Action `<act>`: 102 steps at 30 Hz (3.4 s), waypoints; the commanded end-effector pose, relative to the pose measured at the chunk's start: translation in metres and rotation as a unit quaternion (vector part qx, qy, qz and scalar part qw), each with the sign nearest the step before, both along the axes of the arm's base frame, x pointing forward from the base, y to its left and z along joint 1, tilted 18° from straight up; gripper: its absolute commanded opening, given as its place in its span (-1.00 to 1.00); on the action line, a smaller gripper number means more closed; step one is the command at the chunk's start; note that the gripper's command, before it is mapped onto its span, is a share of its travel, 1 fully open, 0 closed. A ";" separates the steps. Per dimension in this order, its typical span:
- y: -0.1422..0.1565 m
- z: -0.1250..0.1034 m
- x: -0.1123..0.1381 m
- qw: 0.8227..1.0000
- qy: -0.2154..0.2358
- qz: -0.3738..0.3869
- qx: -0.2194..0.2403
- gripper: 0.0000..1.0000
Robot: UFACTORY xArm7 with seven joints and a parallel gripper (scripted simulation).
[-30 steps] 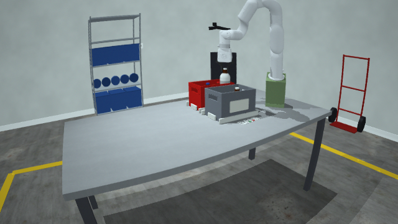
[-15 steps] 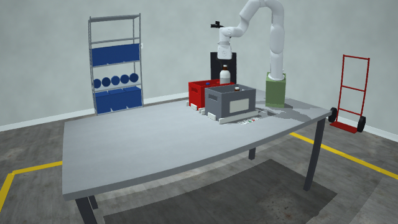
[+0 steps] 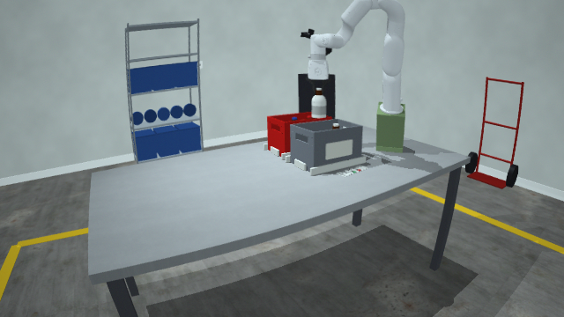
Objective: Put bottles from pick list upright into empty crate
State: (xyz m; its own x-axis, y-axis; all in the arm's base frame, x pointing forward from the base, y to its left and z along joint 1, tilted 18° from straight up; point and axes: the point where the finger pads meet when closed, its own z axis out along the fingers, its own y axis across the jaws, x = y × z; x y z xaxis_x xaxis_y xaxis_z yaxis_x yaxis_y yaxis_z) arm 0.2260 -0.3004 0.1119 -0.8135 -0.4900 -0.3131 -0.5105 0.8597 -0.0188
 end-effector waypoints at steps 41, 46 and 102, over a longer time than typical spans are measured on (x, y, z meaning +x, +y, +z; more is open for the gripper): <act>0.021 0.033 0.020 1.000 -0.001 -0.001 -0.002 -1.00; 0.025 0.035 0.024 1.000 -0.001 -0.001 -0.002 -1.00; 0.094 0.065 0.090 1.000 -0.002 -0.001 -0.002 -1.00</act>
